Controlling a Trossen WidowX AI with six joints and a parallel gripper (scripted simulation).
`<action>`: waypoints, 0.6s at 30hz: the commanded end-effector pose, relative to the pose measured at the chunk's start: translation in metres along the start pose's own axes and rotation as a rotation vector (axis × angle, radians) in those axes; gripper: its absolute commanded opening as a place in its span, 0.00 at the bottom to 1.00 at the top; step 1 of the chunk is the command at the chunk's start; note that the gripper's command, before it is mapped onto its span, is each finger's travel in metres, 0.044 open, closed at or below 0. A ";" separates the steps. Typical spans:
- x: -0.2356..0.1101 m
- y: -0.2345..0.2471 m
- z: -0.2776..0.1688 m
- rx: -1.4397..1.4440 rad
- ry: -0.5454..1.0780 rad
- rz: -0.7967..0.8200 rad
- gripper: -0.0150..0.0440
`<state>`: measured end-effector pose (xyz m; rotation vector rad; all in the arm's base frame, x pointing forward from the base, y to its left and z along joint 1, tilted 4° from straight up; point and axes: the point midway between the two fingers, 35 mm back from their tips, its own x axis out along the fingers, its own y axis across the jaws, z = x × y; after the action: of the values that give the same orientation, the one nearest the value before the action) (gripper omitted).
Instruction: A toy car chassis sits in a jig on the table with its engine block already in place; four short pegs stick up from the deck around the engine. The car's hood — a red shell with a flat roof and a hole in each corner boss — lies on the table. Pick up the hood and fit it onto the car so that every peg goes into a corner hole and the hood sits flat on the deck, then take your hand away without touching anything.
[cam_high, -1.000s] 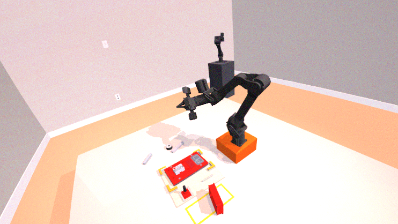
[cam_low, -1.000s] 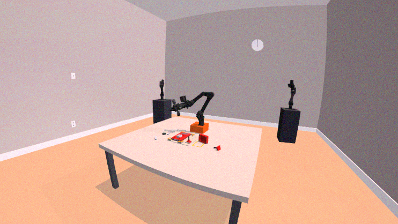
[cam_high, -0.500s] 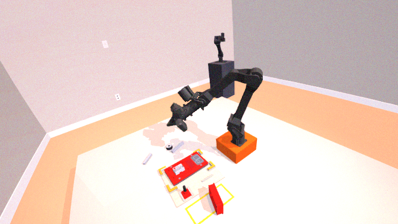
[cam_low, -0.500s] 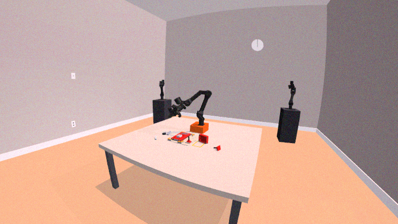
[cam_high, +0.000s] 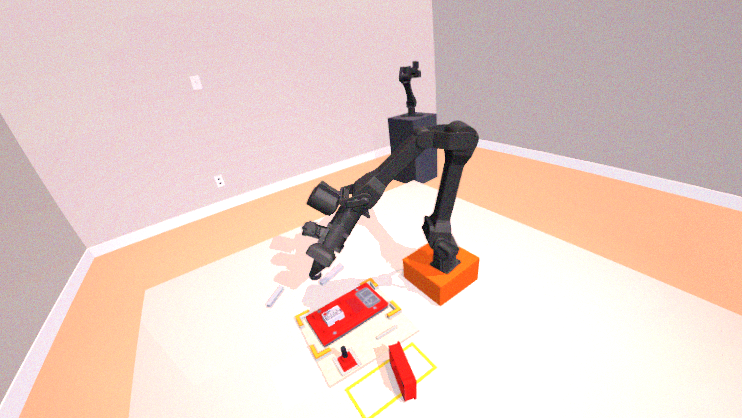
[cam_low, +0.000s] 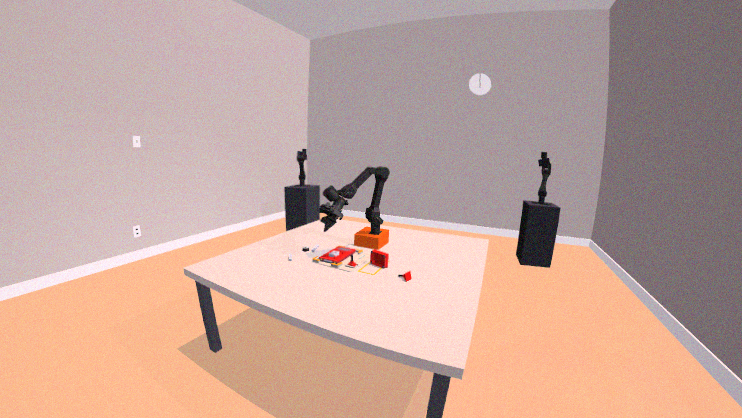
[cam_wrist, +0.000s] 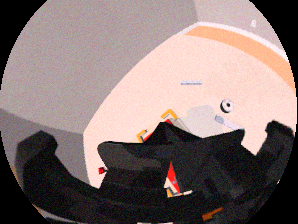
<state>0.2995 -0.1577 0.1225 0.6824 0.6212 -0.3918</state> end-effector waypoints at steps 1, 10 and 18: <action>0.018 0.055 -0.046 0.335 0.212 -0.036 0.25; 0.020 0.102 -0.104 0.610 0.383 -0.183 0.25; 0.008 0.134 -0.158 0.795 0.456 -0.375 0.25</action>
<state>0.3240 -0.0170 0.0900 1.2930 0.9539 -0.6299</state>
